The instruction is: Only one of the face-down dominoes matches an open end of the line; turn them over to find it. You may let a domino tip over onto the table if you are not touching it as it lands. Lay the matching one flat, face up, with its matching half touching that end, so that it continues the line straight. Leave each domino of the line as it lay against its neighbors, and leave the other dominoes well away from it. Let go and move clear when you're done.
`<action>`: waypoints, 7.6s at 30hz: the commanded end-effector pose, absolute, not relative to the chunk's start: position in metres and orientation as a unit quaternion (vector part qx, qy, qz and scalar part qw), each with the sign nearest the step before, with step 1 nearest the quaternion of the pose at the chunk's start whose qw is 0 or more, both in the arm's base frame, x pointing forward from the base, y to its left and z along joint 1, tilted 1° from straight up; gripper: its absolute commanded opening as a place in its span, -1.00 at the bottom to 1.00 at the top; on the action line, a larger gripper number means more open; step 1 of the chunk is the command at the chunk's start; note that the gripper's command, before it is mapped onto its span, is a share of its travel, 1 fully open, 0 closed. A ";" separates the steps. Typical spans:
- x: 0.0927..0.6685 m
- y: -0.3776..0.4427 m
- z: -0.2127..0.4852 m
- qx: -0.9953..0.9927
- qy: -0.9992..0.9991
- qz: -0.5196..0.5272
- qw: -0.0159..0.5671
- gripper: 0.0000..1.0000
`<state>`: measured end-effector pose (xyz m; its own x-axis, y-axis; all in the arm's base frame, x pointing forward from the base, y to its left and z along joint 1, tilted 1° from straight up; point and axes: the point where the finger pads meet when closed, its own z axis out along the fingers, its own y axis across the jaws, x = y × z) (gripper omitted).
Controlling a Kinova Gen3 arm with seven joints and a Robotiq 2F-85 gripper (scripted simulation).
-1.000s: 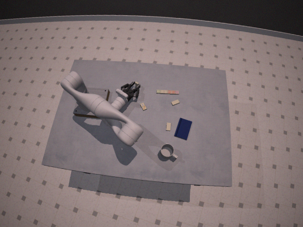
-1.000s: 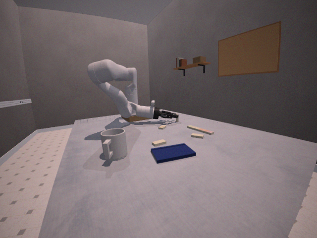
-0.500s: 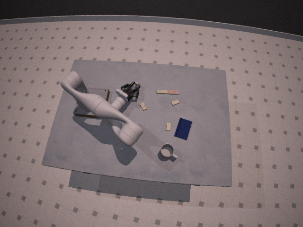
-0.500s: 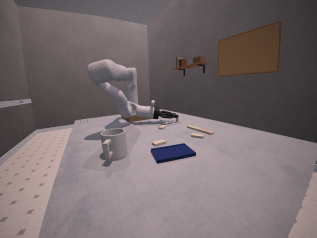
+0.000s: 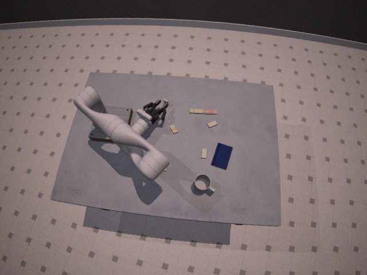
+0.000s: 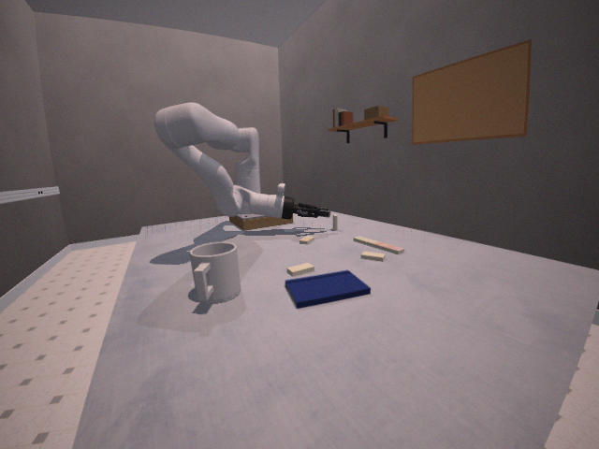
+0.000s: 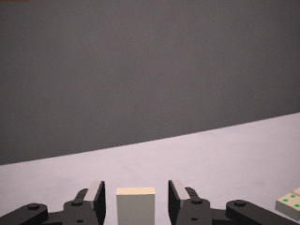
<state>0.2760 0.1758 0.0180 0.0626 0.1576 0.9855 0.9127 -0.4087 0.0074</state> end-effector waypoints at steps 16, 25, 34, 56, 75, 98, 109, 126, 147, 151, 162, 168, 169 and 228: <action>0.261 0.144 0.048 -0.640 -0.418 -0.542 0.349 -0.06; 0.261 0.144 0.048 -0.640 -0.418 -0.542 0.349 -0.06; 0.262 0.144 0.049 -0.640 -0.418 -0.542 0.349 -0.06; 0.267 0.151 0.056 -0.640 -0.417 -0.544 0.348 -0.06; 0.276 0.165 0.069 -0.639 -0.416 -0.546 0.347 -0.06; 0.284 0.192 0.092 -0.640 -0.417 -0.544 0.348 -0.06; 0.284 0.198 0.097 -0.621 -0.478 -0.525 0.333 -0.06; 0.280 0.198 0.087 -0.614 -0.513 -0.505 0.323 -0.06; 0.283 0.200 0.096 -0.573 -0.595 -0.481 0.294 -0.06; 0.282 0.201 0.096 -0.551 -0.638 -0.461 0.277 -0.06; 0.281 0.202 0.096 -0.490 -0.736 -0.406 0.231 -0.06; 0.280 0.203 0.096 -0.443 -0.795 -0.365 0.197 -0.06; 0.280 0.203 0.096 -0.435 -0.804 -0.358 0.191 -0.06; 0.276 0.209 0.096 -0.134 -0.986 -0.095 -0.006 -0.06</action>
<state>0.2758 0.2085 0.0953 -0.9557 0.2914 0.0423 0.2933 0.9294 0.2241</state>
